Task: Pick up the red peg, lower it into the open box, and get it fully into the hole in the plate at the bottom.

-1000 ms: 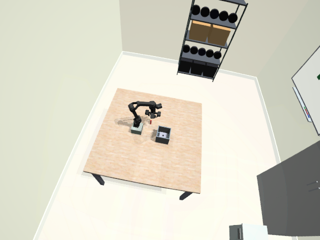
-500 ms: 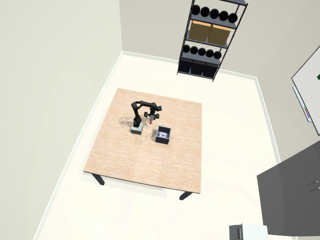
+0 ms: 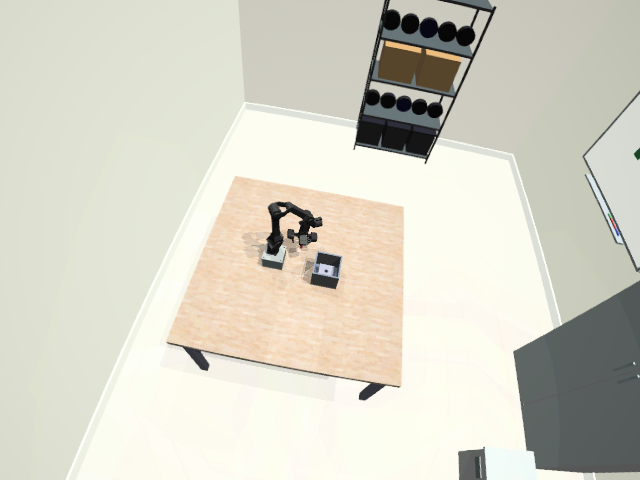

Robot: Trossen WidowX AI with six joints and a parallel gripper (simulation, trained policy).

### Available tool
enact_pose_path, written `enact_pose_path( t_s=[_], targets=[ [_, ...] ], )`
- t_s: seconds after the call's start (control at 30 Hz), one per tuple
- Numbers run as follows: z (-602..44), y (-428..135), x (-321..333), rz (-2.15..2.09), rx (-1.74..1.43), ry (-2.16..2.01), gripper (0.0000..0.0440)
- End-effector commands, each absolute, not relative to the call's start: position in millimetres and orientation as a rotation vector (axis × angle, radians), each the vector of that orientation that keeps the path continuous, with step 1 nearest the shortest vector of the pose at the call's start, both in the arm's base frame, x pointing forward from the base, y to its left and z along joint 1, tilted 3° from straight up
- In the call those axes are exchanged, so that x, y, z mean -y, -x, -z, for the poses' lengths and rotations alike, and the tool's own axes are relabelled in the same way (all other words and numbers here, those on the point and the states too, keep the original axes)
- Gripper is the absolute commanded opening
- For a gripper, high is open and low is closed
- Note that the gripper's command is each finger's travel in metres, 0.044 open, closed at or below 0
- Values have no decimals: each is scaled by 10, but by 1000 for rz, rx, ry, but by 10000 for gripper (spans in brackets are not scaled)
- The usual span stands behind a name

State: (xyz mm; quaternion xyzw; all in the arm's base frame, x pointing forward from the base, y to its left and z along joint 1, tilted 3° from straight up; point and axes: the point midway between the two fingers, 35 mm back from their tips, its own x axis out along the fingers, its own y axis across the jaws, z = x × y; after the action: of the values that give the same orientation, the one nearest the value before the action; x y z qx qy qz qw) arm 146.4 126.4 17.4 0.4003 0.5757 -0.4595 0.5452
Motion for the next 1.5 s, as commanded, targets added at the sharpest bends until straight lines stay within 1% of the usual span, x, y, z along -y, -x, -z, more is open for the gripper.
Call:
enact_pose_path(
  t_s=[0.0, 0.07, 0.47, 0.53, 0.57, 0.8, 1.47],
  targets=[
    [-77, -1452, -1244, 1100, -1357, -942, 400],
    [-24, -1458, -1254, 1099, -1355, -946, 370],
    [181, -1566, -1406, 1039, -1381, -946, 65],
    [193, -1586, -1433, 1025, -1386, -946, 24],
    [188, -1605, -1448, 1019, -1386, -956, 12],
    [66, -1680, -1543, 993, -1380, -1016, 0],
    [-606, -2058, -1785, 809, -1338, -1173, 0]
  ],
)
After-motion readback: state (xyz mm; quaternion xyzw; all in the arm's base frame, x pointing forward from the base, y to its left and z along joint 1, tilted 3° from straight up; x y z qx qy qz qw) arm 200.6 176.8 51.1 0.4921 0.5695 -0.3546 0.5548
